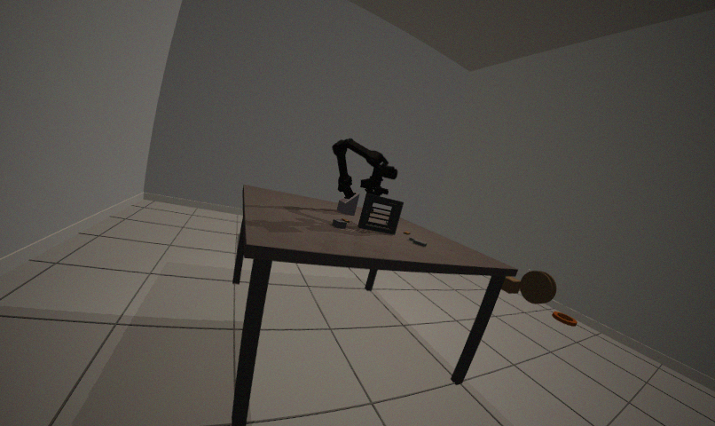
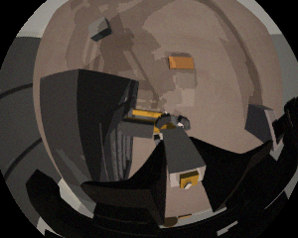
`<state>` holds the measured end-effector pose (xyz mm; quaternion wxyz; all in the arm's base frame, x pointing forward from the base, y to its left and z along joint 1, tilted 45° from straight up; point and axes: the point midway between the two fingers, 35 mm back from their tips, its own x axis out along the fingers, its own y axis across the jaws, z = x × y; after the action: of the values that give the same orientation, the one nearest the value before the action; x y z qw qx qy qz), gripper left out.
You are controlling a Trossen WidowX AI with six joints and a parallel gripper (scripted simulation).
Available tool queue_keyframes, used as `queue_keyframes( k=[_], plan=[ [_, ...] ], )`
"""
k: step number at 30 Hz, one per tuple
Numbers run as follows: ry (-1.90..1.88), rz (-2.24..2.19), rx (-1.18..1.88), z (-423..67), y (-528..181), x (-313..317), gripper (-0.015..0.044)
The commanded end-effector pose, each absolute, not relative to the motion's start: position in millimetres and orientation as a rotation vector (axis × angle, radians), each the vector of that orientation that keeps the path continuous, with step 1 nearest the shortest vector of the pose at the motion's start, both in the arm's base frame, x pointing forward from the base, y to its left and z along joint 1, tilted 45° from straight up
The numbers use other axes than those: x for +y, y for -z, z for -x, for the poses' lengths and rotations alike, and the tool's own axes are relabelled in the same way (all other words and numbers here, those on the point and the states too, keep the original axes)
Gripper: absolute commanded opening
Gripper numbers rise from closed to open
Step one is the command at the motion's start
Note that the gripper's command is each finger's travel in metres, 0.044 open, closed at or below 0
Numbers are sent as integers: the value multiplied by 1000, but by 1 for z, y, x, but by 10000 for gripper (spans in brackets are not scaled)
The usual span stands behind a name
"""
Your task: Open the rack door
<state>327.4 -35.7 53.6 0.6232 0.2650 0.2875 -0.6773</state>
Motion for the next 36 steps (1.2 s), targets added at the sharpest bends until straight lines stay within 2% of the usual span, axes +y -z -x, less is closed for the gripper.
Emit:
queue_keyframes(
  k=[1,10,21,31,36],
  plan=[
    [1641,-774,490,-327,-53,-36,13],
    [1765,-1072,151,-327,-53,-36,13],
    [1767,-1078,144,-327,-53,-36,13],
    [1767,-1078,144,-327,-53,-36,276],
    [1735,-990,249,-327,-53,-36,286]
  ],
)
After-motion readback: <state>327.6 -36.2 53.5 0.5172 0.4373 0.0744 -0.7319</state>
